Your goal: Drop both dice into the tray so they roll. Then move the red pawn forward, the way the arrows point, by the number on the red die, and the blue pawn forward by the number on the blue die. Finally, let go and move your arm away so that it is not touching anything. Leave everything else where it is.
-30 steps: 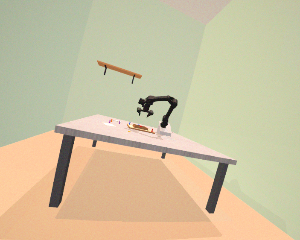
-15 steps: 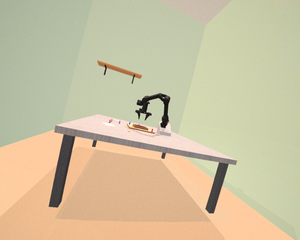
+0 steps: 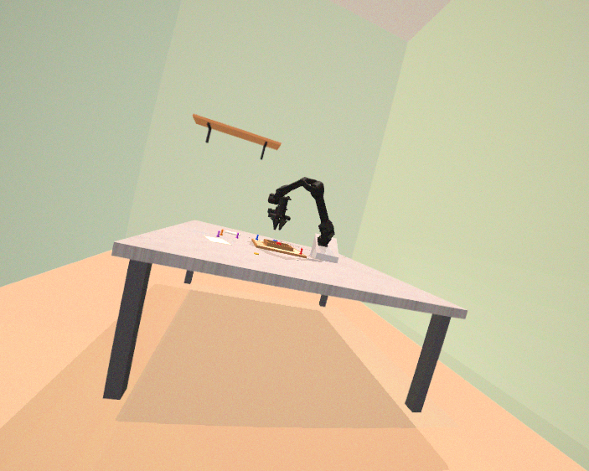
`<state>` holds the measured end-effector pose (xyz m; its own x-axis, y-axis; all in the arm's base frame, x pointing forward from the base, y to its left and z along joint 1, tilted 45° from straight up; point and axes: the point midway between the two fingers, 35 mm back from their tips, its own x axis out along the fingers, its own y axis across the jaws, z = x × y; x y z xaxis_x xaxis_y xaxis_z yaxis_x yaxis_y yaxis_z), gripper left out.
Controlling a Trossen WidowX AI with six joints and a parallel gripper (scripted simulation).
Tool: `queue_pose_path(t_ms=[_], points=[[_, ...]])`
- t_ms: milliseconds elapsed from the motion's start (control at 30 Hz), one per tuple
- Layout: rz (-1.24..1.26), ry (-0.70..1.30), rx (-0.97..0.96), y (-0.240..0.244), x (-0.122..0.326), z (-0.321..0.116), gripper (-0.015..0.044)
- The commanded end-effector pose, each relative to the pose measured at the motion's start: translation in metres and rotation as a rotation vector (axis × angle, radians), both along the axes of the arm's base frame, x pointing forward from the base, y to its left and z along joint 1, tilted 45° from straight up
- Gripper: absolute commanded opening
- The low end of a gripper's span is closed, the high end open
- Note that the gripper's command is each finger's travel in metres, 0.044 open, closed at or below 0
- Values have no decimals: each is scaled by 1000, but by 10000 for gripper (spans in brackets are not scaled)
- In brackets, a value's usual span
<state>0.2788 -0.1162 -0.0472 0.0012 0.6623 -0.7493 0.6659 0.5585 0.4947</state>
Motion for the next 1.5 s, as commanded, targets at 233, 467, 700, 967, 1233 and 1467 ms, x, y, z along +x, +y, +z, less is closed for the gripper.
queue_pose_path(t_ms=[233, 467, 700, 967, 1233, 1467], points=[[584, -567, 17, -63, -25, -93, 275], [740, -733, 15, -73, -36, -117, 275], [740, -733, 15, -73, -34, -117, 275], [740, -733, 15, -64, -33, -127, 275], [740, -734, 16, -53, -32, -138, 275], [740, -734, 16, -45, -32, -145, 275]])
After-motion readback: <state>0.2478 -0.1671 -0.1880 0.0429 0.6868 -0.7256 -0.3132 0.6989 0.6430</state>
